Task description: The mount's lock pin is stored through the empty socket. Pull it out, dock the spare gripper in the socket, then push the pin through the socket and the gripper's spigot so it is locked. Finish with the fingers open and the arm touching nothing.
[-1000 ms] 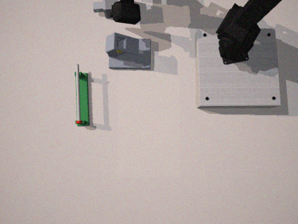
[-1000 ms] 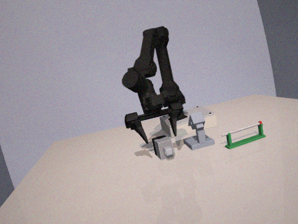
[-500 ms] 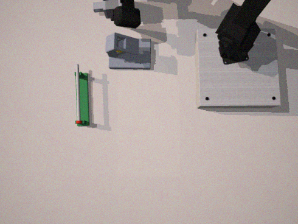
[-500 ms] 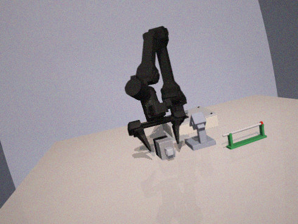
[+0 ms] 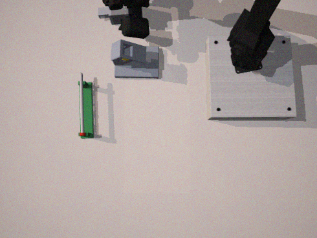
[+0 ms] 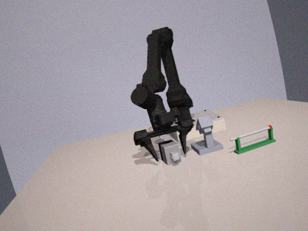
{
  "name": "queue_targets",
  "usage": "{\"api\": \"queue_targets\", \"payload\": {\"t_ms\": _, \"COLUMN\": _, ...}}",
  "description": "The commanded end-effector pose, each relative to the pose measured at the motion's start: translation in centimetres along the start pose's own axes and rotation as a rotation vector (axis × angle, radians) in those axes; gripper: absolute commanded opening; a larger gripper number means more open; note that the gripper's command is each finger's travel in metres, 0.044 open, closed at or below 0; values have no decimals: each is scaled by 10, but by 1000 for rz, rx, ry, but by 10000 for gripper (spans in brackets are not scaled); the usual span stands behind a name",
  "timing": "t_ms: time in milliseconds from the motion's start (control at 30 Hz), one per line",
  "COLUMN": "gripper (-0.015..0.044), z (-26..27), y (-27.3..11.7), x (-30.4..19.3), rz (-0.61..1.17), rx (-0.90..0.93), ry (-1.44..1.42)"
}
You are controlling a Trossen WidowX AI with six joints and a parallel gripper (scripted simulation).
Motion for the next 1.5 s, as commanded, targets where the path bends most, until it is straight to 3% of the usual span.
{"api": "queue_targets", "payload": {"t_ms": 0, "gripper": 361, "z": 1, "y": 1, "x": -1, "rz": 1, "rx": 2, "ry": 1}}
{"api": "queue_targets", "payload": {"t_ms": 233, "gripper": 177, "z": 1, "y": 1, "x": -1, "rz": 1, "rx": 2, "ry": 1}}
{"api": "queue_targets", "payload": {"t_ms": 433, "gripper": 138, "z": 1, "y": 1, "x": -1, "rz": 1, "rx": 2, "ry": 1}}
{"api": "queue_targets", "payload": {"t_ms": 600, "gripper": 6, "z": -1, "y": -4, "x": 4, "rz": 1, "rx": 2, "ry": 1}}
{"api": "queue_targets", "payload": {"t_ms": 1467, "gripper": 0, "z": -3, "y": -103, "x": 59, "rz": 1, "rx": 2, "ry": 1}}
Point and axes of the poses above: the point midway between the two fingers, 35 mm back from their tips, its own y axis out along the fingers, its own z axis across the jaws, x = y × z, the point moved 5 cm from there along -y, back along the fingers, and after that the axes turned 3 degrees about -y, right-handed, at the moved point
